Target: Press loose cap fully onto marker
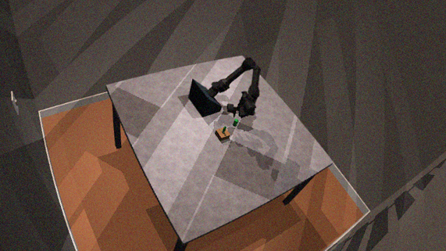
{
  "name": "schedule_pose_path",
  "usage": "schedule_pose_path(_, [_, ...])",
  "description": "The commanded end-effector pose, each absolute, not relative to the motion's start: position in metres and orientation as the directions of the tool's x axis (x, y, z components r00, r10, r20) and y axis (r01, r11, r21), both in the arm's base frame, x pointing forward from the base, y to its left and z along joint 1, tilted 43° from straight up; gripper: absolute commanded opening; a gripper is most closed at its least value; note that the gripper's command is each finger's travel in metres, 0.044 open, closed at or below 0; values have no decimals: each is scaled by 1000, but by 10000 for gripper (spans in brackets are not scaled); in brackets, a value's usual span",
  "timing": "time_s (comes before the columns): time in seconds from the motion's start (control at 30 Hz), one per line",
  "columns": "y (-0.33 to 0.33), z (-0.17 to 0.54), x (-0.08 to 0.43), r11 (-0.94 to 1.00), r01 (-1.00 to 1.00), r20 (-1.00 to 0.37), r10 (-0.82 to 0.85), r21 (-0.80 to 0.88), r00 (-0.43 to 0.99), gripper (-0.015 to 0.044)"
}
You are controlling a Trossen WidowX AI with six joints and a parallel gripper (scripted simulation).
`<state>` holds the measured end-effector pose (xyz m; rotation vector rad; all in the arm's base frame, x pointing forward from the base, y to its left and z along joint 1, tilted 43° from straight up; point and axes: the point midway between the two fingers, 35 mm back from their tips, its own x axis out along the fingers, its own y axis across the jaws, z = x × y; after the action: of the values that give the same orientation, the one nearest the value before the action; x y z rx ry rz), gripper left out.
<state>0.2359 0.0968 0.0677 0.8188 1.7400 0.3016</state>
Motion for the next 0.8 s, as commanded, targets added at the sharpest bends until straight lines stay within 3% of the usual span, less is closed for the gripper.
schedule_pose_path(0.0, [107, 59, 234, 722, 374, -739, 662, 582, -125, 240])
schedule_pose_path(0.77, [129, 35, 231, 722, 375, -740, 660, 581, -125, 240])
